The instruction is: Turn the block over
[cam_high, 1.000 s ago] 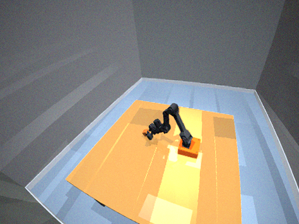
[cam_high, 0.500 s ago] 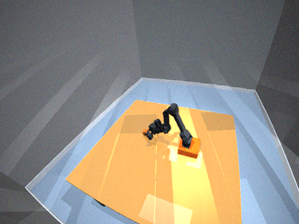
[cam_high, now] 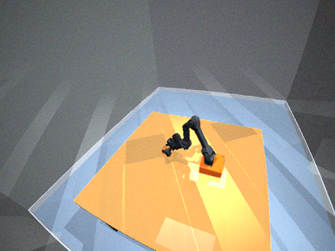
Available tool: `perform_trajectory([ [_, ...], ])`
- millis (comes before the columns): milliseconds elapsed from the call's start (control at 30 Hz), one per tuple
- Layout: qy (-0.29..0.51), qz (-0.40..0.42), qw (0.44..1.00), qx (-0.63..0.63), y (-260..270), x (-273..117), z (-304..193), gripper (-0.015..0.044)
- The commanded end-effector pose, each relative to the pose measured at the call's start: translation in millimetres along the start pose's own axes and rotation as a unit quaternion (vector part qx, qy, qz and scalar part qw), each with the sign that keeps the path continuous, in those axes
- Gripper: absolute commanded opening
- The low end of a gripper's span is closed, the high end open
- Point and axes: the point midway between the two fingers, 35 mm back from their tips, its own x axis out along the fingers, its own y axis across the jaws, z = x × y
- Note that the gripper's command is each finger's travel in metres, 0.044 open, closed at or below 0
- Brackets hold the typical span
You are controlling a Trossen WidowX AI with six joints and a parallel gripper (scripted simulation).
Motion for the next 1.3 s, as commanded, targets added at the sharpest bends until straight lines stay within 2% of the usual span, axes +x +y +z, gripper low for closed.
perform_trajectory([
  [0, -0.001, 0.002, 1.000, 0.001, 0.7, 0.0, 0.6, 0.0440],
  [1067, -0.001, 0.002, 1.000, 0.001, 0.7, 0.0, 0.6, 0.0440],
  [1267, 0.084, 0.001, 0.996, 0.006, -3.7, 5.9, 13.2, 0.0440],
])
